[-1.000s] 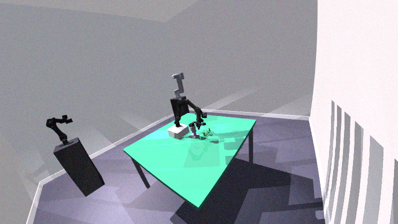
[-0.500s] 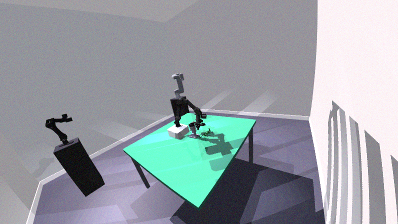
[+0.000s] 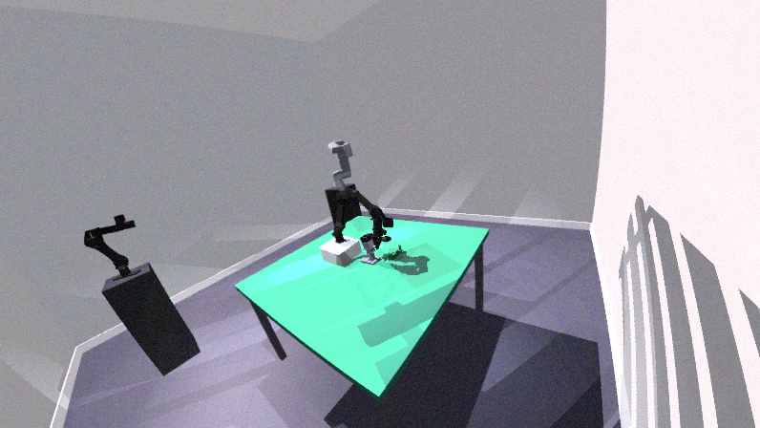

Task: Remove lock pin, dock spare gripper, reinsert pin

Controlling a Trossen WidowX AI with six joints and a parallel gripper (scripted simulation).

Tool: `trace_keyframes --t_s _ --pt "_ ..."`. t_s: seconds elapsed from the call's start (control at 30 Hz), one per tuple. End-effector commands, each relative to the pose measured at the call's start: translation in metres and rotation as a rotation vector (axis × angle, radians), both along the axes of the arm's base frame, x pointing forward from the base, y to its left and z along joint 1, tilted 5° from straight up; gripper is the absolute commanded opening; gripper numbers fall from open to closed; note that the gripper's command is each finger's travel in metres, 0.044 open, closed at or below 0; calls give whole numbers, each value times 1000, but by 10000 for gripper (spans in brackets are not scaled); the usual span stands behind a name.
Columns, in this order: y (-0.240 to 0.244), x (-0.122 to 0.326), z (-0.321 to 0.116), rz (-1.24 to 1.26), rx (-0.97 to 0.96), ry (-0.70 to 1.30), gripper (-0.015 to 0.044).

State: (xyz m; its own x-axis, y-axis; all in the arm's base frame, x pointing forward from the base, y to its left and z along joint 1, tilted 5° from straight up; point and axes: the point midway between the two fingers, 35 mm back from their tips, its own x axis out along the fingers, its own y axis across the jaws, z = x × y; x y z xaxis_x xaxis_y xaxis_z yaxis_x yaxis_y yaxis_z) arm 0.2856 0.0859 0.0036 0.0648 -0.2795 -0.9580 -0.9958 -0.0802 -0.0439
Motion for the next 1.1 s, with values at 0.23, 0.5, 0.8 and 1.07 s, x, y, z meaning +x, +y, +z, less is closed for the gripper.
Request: trace_keyframes --t_s 0.23,0.5,0.8,1.07 --pt "-8 1 2 4 6 4 0" --pt "-15 2 2 4 6 10 0" --pt "-23 2 2 4 5 16 0" --pt "-26 2 1 -1 -1 23 52"
